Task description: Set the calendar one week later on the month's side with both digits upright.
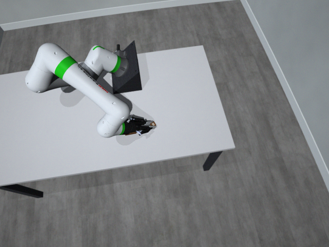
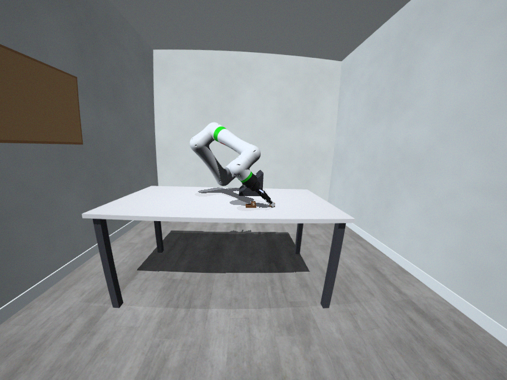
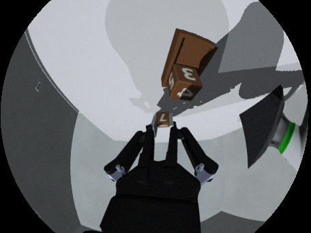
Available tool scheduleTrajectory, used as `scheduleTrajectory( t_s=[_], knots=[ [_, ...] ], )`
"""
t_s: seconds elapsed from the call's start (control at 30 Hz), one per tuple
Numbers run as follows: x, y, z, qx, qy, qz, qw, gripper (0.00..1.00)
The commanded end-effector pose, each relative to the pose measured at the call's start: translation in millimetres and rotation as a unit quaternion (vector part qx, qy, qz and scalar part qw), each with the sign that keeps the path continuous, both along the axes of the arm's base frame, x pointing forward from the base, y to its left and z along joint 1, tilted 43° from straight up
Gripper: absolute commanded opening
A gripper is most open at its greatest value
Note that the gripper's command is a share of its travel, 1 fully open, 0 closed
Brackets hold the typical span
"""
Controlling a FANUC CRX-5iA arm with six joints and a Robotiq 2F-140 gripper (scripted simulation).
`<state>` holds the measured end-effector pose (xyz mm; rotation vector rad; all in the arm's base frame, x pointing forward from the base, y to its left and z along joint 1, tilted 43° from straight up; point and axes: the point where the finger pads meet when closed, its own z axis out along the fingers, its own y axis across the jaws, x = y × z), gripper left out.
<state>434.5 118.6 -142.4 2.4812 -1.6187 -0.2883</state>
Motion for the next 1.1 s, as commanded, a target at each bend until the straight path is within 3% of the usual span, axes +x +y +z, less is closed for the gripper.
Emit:
scheduleTrajectory(
  t_s=[0.0,0.7,0.73,1.07],
  knots=[
    [0.1,0.3,0.1,0.000,0.000,0.000,1.000,0.16],
    [0.1,0.3,0.1,0.000,0.000,0.000,1.000,0.28],
    [0.1,0.3,0.1,0.000,0.000,0.000,1.000,0.40],
    [0.1,0.3,0.1,0.000,0.000,0.000,1.000,0.40]
  ],
)
